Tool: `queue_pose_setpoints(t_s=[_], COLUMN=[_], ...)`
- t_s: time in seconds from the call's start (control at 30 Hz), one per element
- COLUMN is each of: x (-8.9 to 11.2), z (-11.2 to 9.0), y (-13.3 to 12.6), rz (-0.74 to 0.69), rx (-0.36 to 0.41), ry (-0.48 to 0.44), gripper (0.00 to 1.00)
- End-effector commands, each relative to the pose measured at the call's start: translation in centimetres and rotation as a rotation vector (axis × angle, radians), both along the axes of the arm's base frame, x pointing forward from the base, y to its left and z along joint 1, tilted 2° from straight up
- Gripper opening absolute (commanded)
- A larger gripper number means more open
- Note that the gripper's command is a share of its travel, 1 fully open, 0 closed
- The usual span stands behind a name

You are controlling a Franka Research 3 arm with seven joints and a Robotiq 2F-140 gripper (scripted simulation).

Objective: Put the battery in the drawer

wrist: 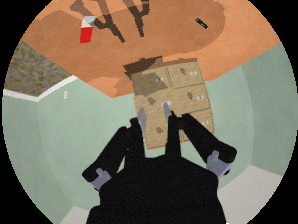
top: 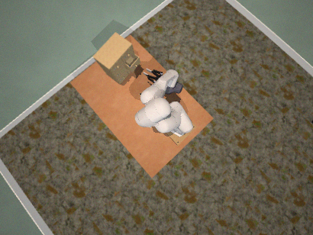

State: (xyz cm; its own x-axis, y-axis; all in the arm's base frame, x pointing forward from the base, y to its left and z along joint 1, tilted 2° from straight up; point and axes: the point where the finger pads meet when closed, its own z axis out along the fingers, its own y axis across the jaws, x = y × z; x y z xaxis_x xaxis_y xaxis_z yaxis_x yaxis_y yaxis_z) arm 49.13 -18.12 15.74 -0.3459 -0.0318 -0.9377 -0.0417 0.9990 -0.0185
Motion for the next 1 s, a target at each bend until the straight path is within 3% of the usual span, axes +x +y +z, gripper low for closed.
queue_pose_setpoints(t_s=[0.0,0.53,0.97], x=[0.0,0.7,4.2], z=[0.0,-0.2,-1.2], y=[0.0,0.1,0.2], rz=[0.006,0.006,0.006], rx=[-0.014,-0.014,-0.014], ry=[-0.005,-0.005,-0.005], gripper=[0.00,0.00,0.00])
